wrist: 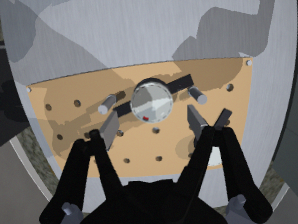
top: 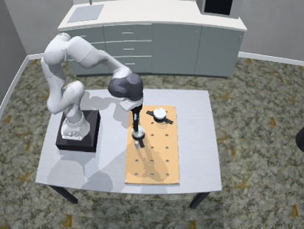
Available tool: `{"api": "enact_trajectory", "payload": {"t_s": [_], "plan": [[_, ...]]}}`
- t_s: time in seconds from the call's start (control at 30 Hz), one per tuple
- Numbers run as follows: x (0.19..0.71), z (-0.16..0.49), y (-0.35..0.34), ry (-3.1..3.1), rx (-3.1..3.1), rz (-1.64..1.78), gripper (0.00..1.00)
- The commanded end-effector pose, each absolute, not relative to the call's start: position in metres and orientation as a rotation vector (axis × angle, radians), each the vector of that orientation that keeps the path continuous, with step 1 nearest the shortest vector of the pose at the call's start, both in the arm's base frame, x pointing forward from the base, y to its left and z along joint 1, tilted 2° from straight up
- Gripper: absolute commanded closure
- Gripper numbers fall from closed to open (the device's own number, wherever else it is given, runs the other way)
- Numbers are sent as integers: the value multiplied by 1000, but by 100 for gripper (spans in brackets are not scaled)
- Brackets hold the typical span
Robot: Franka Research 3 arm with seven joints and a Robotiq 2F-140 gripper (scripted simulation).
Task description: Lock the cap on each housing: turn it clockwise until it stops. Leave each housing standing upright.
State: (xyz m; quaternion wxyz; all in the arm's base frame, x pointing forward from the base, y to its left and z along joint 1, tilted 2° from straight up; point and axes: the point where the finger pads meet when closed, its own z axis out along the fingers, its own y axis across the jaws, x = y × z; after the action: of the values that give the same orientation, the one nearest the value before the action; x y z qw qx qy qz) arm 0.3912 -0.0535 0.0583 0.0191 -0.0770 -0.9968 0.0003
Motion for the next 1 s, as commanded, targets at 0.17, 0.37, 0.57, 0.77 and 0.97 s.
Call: {"api": "enact_trajectory", "payload": {"t_s": [0.17,0.37,0.57,0.77,0.97], "plan": [[392,50,-55,-3099,-230,5,22],[392,45,-55,-3099,-230,5,22],[392,36,-55,-3099,-230,5,22],[391,27,-55,-3099,-230,5,22],[391,21,-55,-3099,-230,5,22]]}}
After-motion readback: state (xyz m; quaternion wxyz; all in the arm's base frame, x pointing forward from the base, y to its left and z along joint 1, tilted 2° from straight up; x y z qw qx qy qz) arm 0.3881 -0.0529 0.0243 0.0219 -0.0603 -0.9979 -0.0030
